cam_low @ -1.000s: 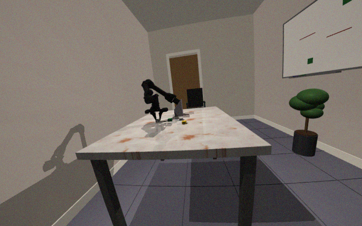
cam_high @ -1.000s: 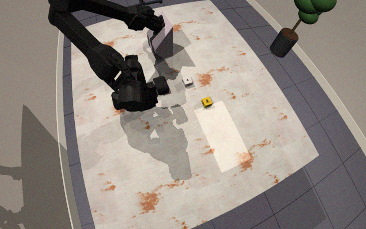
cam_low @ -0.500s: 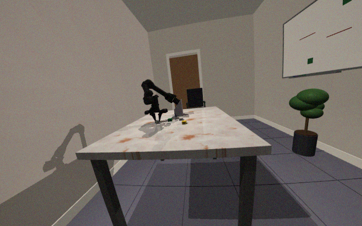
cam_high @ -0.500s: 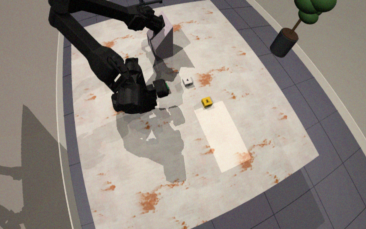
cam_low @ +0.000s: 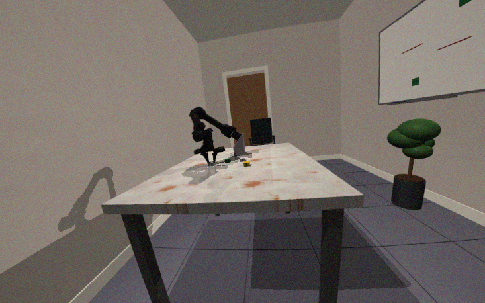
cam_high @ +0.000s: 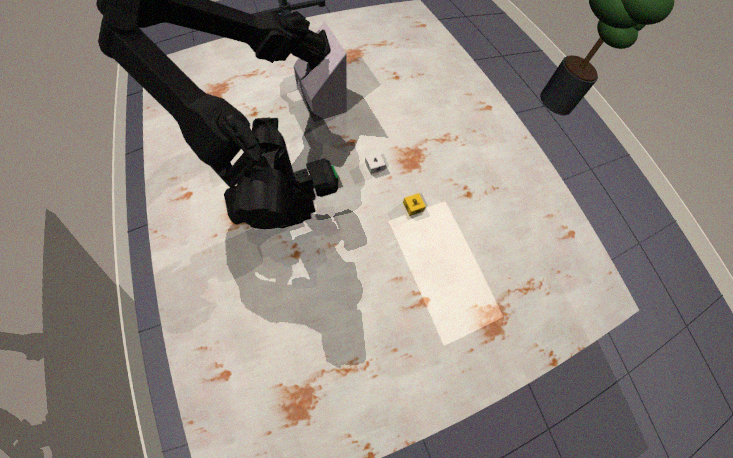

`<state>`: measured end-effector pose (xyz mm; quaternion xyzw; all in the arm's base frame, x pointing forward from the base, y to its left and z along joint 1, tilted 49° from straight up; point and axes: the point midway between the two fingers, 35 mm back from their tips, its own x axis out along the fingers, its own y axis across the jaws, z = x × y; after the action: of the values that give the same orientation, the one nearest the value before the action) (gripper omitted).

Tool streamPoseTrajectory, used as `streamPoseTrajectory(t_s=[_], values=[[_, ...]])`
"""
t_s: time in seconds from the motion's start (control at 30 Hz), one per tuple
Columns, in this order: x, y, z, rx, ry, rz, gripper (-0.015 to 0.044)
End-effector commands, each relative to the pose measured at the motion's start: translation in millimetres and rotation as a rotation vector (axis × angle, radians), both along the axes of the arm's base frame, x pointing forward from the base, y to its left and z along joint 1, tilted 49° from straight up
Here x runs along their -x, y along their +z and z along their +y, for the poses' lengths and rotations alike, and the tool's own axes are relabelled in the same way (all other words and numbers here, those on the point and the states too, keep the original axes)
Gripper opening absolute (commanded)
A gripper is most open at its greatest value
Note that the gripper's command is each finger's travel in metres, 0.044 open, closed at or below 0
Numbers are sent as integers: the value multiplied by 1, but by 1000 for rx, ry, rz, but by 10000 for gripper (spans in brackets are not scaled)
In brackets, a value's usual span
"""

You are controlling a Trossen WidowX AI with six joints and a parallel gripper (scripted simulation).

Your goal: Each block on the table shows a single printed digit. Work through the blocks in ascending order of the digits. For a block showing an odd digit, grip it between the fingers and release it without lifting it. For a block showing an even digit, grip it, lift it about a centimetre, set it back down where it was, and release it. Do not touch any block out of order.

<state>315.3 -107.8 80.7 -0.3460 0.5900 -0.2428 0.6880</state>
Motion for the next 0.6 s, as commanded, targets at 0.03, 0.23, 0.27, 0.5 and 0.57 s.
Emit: streamPoseTrajectory(t_s=[0.03,0.23,0.27,0.5,0.57], values=[[1,-2,0,-4,4,8,278],[1,-2,0,-4,4,8,400],[1,-2,0,-4,4,8,400],[7,21,27,-6,4,8,400],[7,21,27,-6,4,8,400]])
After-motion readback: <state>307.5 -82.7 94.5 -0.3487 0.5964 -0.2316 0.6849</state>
